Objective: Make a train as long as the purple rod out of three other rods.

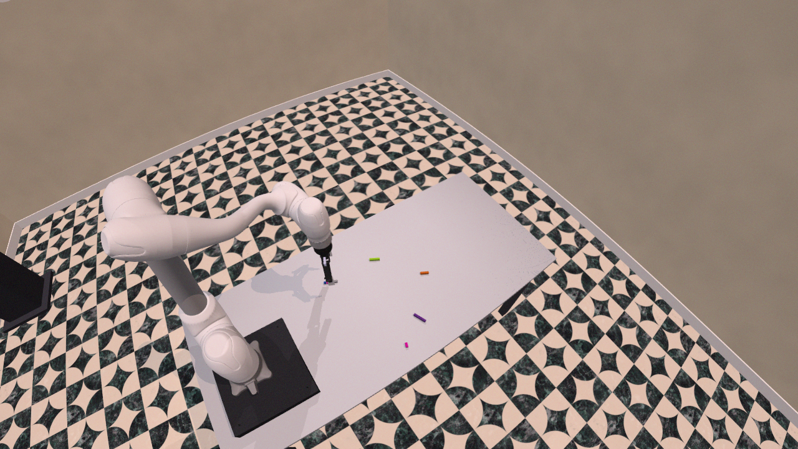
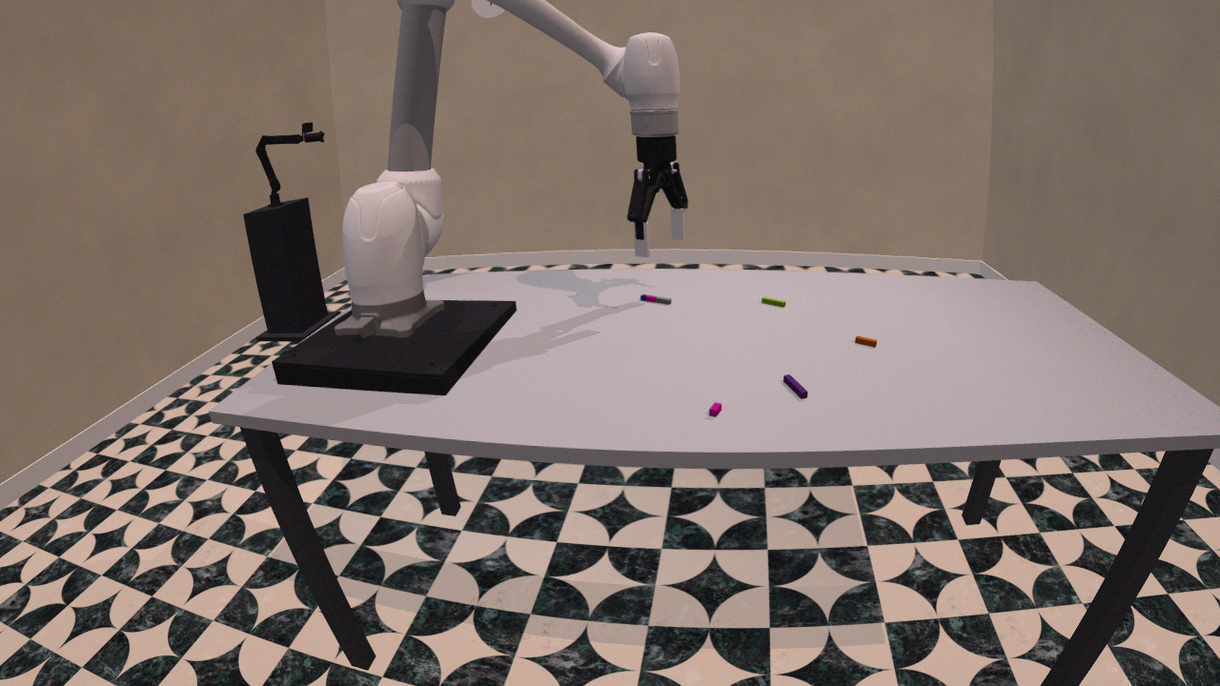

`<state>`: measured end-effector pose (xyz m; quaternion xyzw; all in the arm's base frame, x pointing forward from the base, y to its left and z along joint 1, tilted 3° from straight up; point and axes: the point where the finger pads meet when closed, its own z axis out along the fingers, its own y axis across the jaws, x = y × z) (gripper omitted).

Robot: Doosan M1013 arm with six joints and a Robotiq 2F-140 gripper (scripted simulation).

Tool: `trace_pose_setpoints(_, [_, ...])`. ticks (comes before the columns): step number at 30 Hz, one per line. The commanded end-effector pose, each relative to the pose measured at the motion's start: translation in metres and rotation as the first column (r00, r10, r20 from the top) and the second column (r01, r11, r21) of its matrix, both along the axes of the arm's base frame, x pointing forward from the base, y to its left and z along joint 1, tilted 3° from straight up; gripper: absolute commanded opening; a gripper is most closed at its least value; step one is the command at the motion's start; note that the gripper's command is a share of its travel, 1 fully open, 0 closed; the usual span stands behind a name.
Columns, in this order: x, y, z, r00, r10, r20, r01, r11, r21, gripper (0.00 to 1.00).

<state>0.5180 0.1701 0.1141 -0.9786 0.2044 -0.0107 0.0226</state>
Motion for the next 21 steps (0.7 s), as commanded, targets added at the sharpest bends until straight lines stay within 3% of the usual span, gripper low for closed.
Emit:
trace_pose_setpoints(1, [0.000,0.000,0.000,1.000,0.000,0.000,0.000,1.000,0.000,1.00])
trace_pose_setpoints(12, [0.000,0.000,0.004,1.000,0.000,0.000,0.000,1.000,0.000,1.00])
trace_pose_setpoints(21, [-0.001,-0.001,0.037,1.000,0.000,0.000,0.000,1.000,0.000,1.00])
